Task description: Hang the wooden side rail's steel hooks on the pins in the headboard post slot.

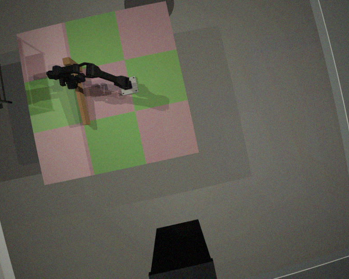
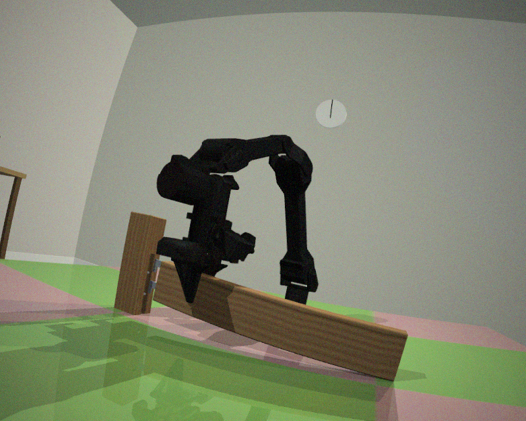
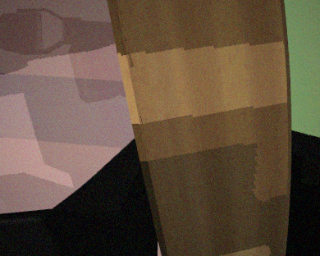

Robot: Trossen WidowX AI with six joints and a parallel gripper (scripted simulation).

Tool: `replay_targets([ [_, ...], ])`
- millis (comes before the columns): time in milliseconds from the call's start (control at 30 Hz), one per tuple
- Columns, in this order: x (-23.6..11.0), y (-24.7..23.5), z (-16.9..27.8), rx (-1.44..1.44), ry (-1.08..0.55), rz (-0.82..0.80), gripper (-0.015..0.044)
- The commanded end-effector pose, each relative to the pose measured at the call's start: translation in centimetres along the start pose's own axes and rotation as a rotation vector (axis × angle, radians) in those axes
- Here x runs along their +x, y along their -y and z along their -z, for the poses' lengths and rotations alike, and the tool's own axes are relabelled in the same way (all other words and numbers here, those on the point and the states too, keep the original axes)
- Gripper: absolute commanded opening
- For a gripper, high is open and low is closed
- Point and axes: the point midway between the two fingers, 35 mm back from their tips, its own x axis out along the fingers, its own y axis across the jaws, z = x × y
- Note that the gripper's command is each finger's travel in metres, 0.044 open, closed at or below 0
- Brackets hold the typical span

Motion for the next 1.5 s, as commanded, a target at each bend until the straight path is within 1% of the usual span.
replay_targets([
  [0,-0.23,0.09,0.14,-0.001,-0.003,0.010,0.0000],
  [1467,-0.20,0.11,0.53,-0.001,-0.003,0.010,0.0000],
])
